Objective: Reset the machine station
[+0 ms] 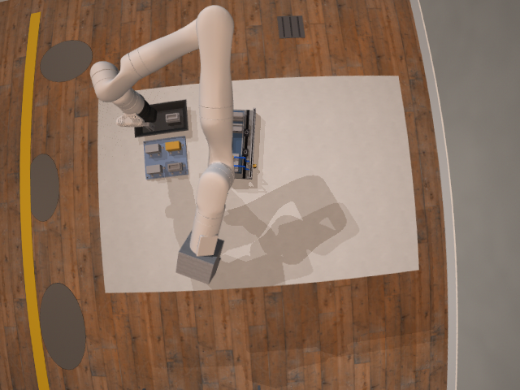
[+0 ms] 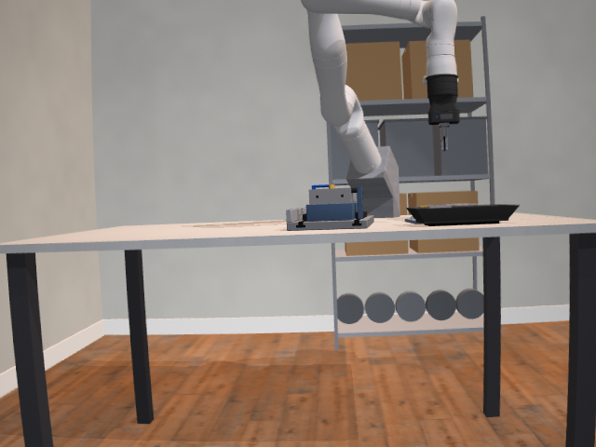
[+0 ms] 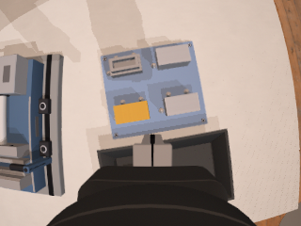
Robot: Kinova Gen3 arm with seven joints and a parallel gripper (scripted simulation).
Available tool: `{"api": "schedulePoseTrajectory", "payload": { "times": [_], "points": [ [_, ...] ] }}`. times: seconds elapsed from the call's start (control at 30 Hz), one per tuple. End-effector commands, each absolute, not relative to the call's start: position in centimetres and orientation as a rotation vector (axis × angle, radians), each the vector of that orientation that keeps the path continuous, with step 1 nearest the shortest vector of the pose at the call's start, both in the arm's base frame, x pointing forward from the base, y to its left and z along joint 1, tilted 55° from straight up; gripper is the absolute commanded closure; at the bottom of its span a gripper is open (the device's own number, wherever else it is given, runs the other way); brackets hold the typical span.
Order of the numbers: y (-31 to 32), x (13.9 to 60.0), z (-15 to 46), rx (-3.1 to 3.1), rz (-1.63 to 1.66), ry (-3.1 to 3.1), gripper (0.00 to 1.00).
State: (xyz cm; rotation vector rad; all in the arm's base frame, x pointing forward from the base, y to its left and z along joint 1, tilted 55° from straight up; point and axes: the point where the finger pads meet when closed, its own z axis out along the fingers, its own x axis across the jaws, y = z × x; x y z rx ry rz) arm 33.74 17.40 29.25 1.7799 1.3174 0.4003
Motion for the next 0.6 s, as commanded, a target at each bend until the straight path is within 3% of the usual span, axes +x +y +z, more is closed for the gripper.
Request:
{"api": "schedulePoseTrajectory", "payload": {
  "times": [0.0, 0.57],
  "points": [
    [17.46, 33.72, 29.28, 1.78, 0.402, 1.318, 1.0],
    [17.35, 33.88, 29.14, 1.78, 0.402, 1.318, 1.0]
  ]
}}
